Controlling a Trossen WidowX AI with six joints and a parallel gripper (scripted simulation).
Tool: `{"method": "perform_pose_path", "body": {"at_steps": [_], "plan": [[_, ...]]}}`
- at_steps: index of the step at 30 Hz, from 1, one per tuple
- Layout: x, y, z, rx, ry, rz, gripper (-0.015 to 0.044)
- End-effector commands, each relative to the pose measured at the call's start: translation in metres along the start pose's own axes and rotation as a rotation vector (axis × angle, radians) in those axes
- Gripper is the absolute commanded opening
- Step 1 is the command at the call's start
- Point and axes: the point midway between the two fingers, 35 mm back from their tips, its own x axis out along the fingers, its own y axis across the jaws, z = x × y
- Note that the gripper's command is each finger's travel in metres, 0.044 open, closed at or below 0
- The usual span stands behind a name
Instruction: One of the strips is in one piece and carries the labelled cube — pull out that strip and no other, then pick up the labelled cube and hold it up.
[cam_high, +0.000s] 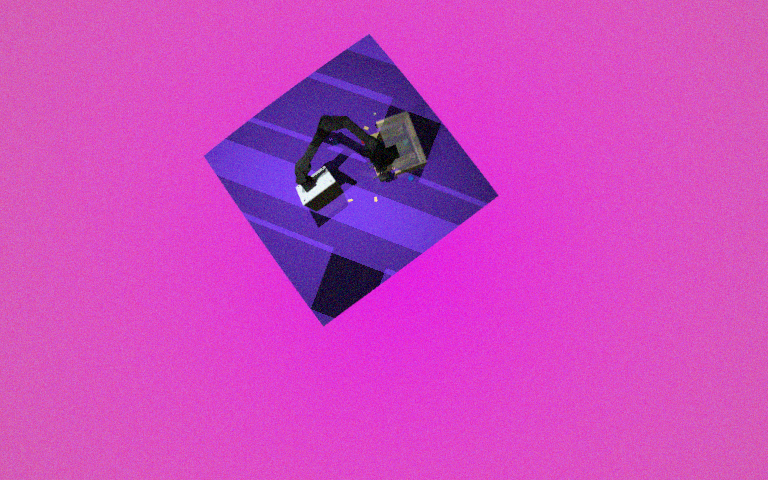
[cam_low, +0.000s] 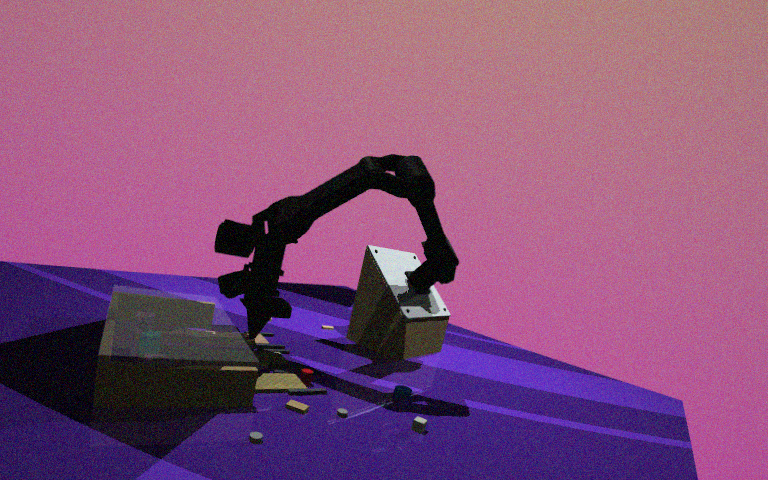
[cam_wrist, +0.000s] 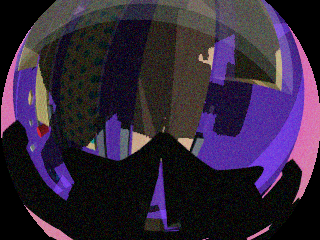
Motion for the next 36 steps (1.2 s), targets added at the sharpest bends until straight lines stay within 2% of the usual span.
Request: {"method": "perform_pose_path", "body": {"at_steps": [1,12,36], "plan": [[0.005,0.0,-0.001,0.005,0.008,0.003,0.0],[0.006,0.0,0.0,0.005,0.008,0.003,0.0],[0.007,0.001,-0.036,0.006,0.01,0.003,0.0]]}}
